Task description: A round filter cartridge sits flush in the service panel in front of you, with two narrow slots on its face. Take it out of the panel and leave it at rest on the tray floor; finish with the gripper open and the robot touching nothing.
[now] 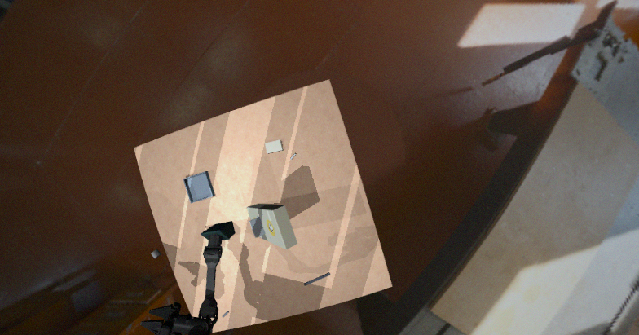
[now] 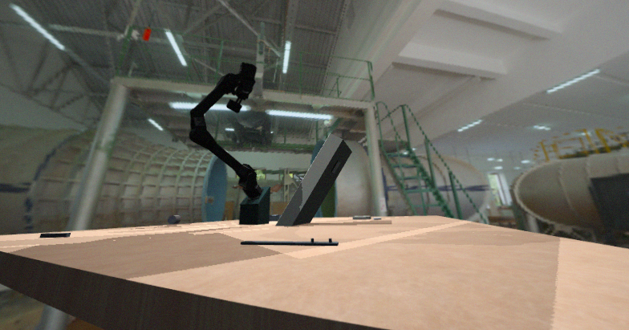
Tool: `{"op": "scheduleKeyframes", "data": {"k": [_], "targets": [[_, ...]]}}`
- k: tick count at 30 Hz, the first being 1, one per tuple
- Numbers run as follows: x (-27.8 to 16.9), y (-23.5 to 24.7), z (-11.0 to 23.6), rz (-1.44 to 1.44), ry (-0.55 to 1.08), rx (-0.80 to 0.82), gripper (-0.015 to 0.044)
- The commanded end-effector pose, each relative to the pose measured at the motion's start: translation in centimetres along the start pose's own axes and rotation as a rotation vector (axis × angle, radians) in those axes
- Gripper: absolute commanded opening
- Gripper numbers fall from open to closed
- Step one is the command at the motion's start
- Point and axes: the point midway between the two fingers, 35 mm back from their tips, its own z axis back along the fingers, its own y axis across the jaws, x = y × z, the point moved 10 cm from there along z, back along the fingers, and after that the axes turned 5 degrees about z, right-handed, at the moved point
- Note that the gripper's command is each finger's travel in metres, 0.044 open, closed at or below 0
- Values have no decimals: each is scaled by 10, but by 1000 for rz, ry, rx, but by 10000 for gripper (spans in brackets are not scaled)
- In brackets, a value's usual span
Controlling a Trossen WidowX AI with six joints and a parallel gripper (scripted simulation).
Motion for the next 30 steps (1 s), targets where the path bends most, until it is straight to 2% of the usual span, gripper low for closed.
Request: {"op": "scheduleKeyframes", "data": {"k": [1,8,12,21,30], "targets": [[-1,0,0,-4,5,-1,374],[-40,3,0,-166,225,-44,190],[-78,5,2,-325,453,-113,99],[-165,25,20,-687,1012,-388,99],[-236,68,53,-928,1601,-867,99]]}}
